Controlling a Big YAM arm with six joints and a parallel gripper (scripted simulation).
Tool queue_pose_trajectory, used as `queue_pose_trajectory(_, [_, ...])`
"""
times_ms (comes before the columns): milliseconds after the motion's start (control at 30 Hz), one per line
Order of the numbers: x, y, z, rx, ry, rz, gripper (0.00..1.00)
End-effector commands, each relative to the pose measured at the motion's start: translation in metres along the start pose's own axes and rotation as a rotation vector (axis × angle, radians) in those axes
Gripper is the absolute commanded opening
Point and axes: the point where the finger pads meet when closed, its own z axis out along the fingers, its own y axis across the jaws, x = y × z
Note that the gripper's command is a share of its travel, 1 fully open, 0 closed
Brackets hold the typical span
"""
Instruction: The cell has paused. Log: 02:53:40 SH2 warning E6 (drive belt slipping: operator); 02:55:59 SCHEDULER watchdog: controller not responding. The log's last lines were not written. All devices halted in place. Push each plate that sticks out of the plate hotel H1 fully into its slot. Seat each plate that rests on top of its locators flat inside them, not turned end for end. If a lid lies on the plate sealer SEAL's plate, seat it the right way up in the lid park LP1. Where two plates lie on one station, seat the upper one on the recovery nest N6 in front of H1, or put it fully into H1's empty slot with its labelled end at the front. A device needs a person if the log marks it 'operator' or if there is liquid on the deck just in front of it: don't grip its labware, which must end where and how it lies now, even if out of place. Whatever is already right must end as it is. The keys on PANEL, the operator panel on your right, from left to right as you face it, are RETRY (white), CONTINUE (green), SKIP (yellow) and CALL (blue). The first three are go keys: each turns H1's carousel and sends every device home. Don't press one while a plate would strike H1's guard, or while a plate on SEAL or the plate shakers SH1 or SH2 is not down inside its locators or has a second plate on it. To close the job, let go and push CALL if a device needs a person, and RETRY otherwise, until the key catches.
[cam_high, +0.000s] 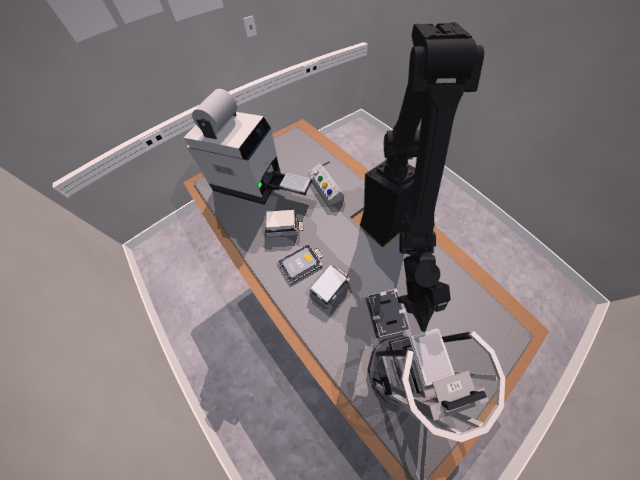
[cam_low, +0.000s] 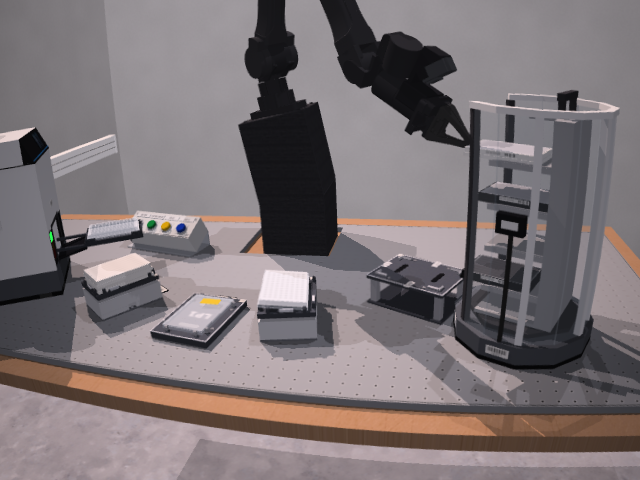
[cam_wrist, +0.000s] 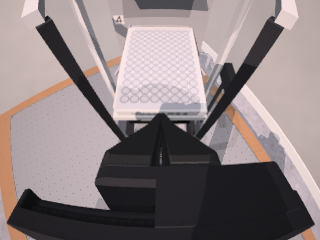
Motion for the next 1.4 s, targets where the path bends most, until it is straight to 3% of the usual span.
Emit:
queue_pose_trajectory(0, [0.005, 0.005, 0.004, -0.007, 0.011, 0.003, 0.0])
queue_pose_trajectory(1267, [0.006, 0.005, 0.004, -0.008, 0.012, 0.003, 0.0])
queue_pose_trajectory(1367, [-0.007, 0.004, 0.012, -0.006, -0.004, 0.0, 0.0])
